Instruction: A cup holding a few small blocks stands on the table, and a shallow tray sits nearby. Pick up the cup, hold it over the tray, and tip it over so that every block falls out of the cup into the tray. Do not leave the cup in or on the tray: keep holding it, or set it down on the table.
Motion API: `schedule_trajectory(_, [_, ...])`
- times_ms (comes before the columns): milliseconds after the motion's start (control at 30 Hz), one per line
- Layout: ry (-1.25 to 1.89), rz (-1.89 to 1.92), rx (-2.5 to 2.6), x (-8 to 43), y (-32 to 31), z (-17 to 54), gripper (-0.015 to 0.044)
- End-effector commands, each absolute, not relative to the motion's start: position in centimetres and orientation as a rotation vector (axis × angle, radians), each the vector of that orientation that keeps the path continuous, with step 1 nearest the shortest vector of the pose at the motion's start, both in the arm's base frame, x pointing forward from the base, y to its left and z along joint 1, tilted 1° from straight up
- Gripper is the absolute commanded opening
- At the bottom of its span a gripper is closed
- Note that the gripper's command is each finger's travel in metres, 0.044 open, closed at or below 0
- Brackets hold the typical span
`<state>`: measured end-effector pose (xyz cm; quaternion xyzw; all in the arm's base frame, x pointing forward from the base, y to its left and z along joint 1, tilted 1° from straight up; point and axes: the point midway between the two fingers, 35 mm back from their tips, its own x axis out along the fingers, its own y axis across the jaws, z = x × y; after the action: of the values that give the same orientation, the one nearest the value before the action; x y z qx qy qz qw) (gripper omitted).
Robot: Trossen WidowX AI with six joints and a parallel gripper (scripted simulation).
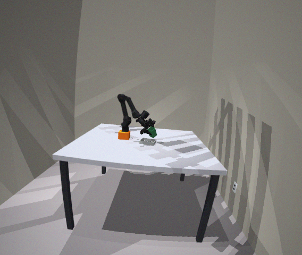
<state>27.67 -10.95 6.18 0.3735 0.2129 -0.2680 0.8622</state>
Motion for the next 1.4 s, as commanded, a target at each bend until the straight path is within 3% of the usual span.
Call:
schedule_trajectory(0, [0.42,-0.585,0.855,27.76,-11.07,6.25,0.0])
schedule_trajectory(1367, [0.138,-0.784,1.707,28.22,-11.17,5.71,0.0])
